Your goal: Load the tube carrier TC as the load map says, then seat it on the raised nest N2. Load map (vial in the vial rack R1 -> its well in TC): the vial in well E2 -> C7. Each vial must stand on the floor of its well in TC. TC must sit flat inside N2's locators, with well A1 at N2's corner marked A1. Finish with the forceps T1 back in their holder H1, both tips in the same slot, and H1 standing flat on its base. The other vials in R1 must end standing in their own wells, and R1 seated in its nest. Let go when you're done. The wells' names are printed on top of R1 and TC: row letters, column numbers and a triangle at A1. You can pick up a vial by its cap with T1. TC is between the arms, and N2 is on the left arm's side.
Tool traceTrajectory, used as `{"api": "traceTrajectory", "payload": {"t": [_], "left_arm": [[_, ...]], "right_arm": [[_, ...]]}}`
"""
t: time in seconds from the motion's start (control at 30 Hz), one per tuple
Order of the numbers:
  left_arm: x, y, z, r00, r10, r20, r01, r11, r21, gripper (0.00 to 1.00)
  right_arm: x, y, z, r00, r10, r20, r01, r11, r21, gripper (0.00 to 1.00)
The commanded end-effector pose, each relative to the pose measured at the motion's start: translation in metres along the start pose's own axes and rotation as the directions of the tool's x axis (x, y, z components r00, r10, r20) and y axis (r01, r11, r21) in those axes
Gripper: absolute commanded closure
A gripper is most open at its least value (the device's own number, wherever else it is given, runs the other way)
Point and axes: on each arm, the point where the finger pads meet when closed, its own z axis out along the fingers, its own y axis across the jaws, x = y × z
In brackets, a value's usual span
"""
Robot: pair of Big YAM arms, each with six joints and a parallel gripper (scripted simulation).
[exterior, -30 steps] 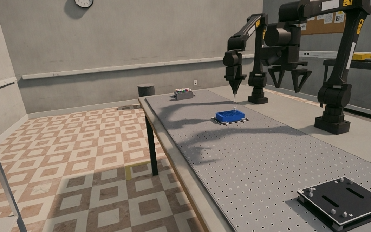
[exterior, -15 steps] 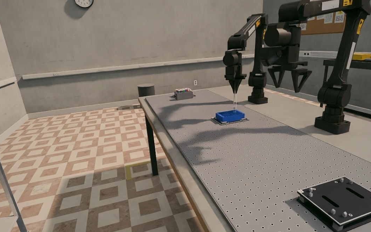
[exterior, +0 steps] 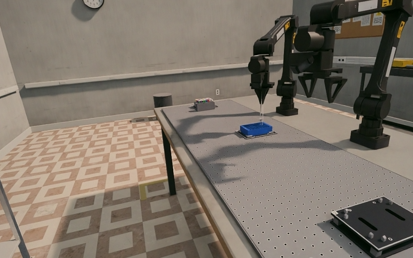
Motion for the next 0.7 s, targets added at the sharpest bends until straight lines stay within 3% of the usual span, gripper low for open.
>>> {"api": "traceTrajectory", "payload": {"t": [0.0,0.67], "left_arm": [[-0.008,0.003,-0.014,0.999,-0.005,0.034,0.006,1.0,-0.01,0.0],[-0.008,0.003,-0.014,0.999,-0.005,0.034,0.006,1.0,-0.01,0.0]], "right_arm": [[-0.023,-0.004,-0.018,0.999,-0.001,0.052,0.001,1.0,0.009,0.91],[-0.008,-0.001,0.002,1.0,-0.002,0.015,0.001,1.0,0.004,0.91]]}}
